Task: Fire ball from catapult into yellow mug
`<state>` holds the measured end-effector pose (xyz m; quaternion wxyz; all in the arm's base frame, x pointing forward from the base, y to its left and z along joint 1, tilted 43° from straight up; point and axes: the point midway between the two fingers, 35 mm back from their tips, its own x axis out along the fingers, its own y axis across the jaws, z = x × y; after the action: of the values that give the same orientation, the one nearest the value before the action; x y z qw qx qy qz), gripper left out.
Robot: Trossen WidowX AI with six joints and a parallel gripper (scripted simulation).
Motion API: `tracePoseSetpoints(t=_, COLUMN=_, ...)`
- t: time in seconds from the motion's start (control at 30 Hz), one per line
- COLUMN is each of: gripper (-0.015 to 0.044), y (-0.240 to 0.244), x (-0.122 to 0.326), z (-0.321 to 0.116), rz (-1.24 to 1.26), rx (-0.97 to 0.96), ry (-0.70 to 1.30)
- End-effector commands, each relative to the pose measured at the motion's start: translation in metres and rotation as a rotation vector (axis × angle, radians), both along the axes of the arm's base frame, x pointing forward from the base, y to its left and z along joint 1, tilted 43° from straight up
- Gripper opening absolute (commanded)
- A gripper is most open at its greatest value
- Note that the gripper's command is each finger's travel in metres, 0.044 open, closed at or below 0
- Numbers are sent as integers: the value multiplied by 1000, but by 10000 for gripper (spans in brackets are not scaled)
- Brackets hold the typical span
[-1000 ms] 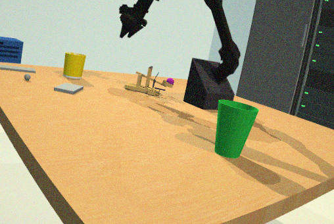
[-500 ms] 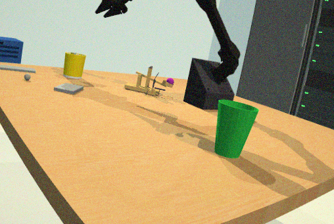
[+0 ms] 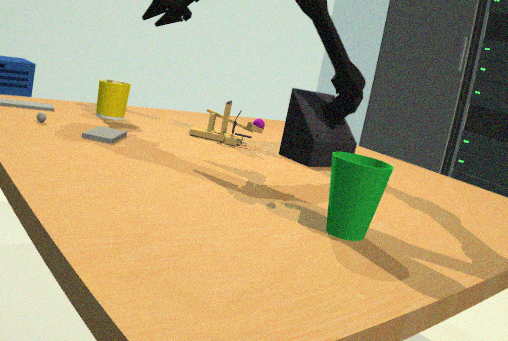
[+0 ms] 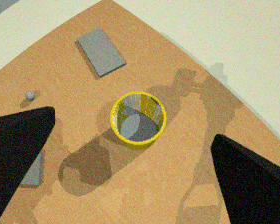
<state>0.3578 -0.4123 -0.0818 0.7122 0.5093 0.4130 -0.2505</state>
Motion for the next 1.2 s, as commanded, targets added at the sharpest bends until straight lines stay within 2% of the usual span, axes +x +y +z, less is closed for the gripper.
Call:
tracePoseSetpoints(t=0.0, gripper=440, y=1, x=1, z=-1, rz=-1, rx=5, ry=-6)
tracePoseSetpoints(t=0.03, gripper=440, y=1, x=1, z=-1, rz=-1, rx=5, ry=-6)
tracePoseSetpoints(t=0.6, gripper=0, y=1, x=1, z=-1, rz=-1, rx=5, ry=-6)
tracePoseSetpoints(t=1.0, gripper=0, y=1, x=1, z=-1, rz=3, rx=4, ry=-4)
tracePoseSetpoints(t=1.17, gripper=0, y=23, x=1, z=-2, rz=114, rx=-30, ry=43)
